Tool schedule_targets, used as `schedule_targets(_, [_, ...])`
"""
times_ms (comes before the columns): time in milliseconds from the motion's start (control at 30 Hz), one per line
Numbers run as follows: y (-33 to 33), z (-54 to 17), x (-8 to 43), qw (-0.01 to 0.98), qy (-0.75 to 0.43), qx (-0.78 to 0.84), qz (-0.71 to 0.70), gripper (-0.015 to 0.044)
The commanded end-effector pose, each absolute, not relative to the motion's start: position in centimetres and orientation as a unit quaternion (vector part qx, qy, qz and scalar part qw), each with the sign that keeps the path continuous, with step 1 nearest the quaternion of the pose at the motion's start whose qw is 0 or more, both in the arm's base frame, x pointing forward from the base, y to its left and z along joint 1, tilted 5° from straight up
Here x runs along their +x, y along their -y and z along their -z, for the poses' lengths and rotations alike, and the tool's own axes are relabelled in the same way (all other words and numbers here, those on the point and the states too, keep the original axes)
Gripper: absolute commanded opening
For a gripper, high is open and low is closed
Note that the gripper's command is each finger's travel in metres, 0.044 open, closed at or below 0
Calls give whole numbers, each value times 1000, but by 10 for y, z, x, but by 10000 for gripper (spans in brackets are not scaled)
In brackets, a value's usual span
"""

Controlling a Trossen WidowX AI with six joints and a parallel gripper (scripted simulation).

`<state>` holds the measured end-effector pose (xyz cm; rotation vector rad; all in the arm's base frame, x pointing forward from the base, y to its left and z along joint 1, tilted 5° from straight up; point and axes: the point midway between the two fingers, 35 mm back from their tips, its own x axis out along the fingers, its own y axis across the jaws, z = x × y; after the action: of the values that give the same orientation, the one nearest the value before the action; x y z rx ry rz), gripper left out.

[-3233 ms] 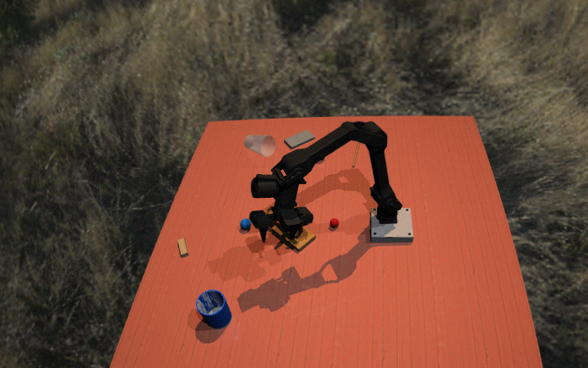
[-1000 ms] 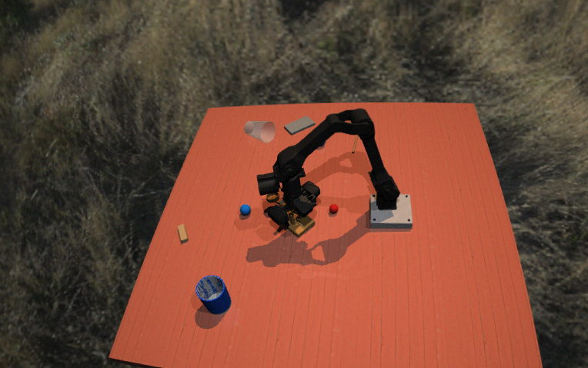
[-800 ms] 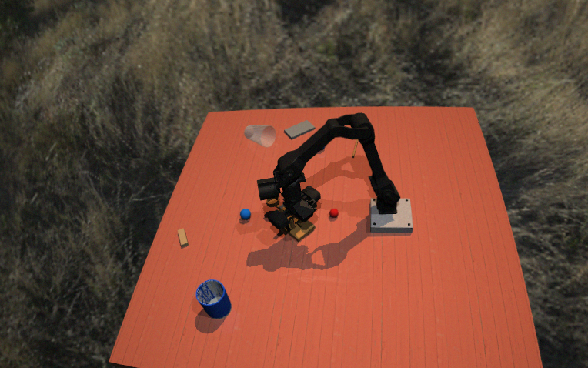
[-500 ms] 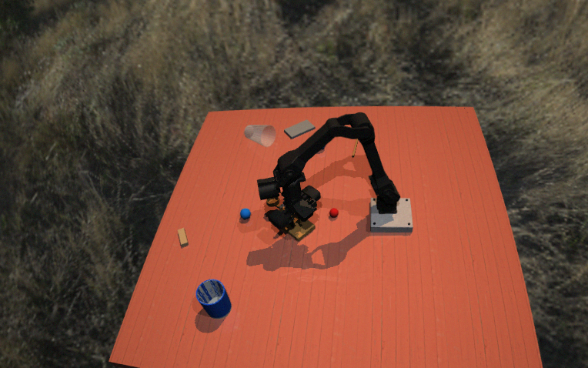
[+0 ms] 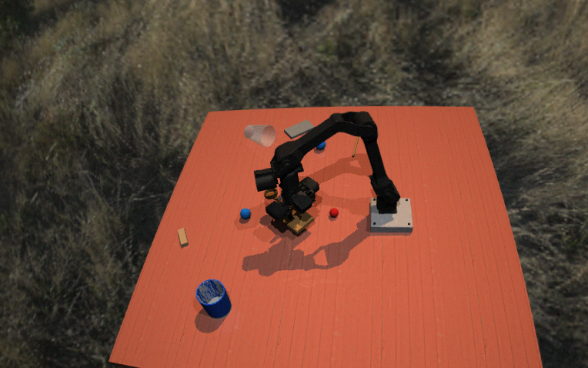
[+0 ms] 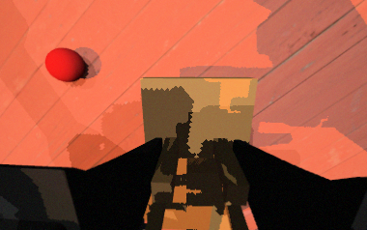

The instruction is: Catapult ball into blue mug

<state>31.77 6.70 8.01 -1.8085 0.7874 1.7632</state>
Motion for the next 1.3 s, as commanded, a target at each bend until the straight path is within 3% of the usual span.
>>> schedule_targets(0, [-71, -89, 317, 256, -295, -662, -640, 0])
schedule_targets(833, [-229, -78, 285, 502, -527, -497, -472, 0])
schedule_targets(1267, [-234, -74, 290, 508, -533, -492, -465, 0])
